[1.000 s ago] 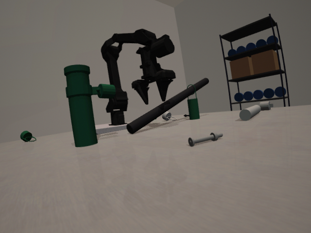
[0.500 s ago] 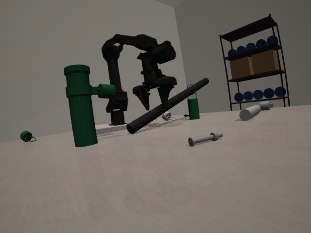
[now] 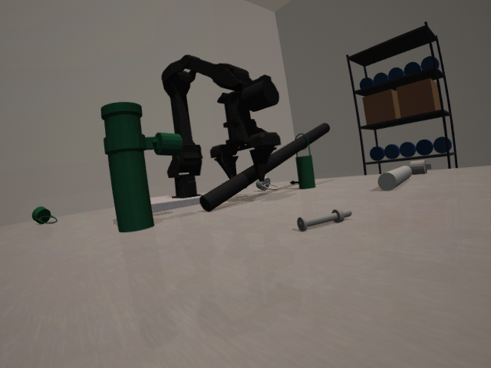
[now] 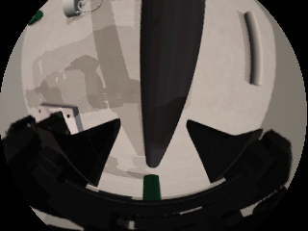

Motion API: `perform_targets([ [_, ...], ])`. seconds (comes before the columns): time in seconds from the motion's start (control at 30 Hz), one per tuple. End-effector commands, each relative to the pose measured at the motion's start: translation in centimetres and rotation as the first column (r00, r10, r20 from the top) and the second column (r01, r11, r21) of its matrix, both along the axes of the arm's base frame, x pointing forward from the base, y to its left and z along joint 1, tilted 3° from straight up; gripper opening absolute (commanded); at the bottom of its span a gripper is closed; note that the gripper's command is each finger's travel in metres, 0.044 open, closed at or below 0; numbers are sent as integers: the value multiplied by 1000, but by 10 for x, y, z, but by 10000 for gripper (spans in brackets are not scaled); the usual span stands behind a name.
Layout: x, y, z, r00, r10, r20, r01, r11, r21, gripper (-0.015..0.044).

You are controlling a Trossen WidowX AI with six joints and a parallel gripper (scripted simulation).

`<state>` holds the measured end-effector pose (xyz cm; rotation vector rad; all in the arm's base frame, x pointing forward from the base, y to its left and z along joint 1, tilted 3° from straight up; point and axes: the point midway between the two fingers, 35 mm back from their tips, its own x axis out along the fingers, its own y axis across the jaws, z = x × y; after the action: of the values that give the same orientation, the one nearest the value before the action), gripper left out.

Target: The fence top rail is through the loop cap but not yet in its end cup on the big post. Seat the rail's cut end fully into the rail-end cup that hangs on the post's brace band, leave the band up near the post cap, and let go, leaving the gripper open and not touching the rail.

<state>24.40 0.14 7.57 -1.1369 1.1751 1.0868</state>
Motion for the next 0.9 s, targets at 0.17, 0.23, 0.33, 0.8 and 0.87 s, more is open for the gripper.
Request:
perform_targets([
  [0.17, -2, -1, -13, 1000, -4, -7, 4, 1000, -6, 440],
  [0.23, -2, -1, -13, 1000, -4, -7, 4, 1000, -6, 387],
  [0.33, -2, -1, -13, 1000, -4, -7, 4, 1000, -6, 309],
  [0.8, -2, -1, -13, 1000, -4, -7, 4, 1000, -6, 137],
  [0.87, -2, -1, -13, 1000, -4, -7, 4, 1000, -6, 124],
])
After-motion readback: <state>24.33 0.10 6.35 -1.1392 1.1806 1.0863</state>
